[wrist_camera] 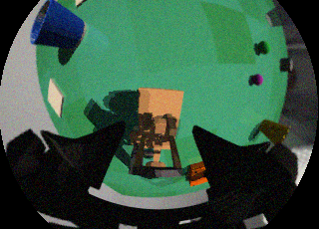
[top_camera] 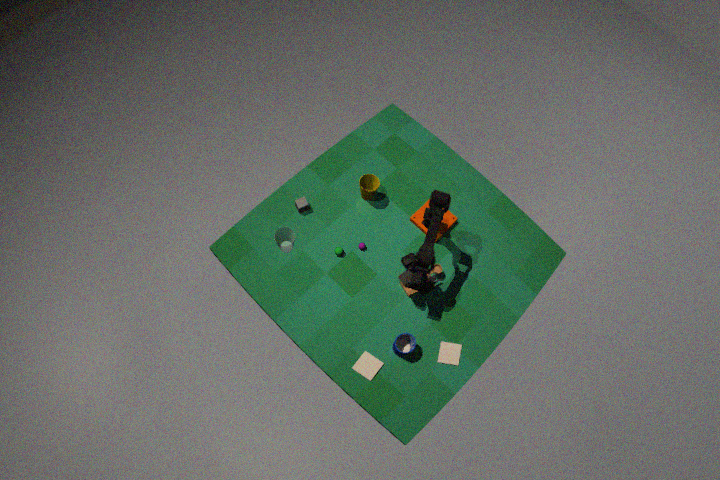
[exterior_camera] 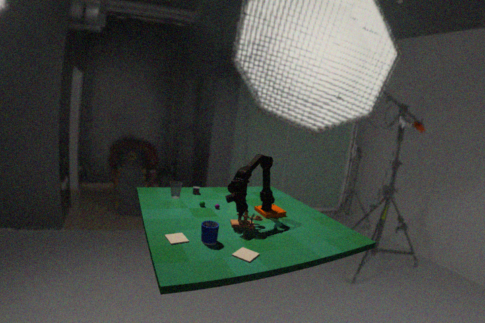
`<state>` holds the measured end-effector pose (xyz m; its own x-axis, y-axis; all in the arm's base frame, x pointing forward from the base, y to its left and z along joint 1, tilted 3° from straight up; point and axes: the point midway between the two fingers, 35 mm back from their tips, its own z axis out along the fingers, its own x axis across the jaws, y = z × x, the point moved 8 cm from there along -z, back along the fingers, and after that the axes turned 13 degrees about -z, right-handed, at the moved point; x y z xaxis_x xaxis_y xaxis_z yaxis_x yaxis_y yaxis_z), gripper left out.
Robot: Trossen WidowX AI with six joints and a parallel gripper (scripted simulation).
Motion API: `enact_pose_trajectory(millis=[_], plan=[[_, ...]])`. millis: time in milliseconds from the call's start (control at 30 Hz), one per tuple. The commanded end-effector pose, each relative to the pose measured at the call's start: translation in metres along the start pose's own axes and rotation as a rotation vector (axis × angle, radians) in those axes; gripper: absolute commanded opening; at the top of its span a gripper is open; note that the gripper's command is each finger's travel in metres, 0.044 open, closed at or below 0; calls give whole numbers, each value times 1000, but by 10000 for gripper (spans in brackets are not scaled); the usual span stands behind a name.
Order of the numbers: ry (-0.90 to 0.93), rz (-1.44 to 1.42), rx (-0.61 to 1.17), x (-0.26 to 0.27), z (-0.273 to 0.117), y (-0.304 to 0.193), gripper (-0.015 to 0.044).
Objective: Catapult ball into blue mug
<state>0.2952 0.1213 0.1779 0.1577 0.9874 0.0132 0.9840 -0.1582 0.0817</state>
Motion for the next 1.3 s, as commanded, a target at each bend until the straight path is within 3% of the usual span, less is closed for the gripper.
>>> enact_pose_trajectory(millis=[0, 733, 1100, 1267], plan=[[-4, -4, 5, 0, 8, 0, 440], [-4, -4, 5, 0, 39, -1, 440], [-1, 0, 2, 0, 36, -1, 151], [-1, 0, 2, 0, 36, -1, 118]])
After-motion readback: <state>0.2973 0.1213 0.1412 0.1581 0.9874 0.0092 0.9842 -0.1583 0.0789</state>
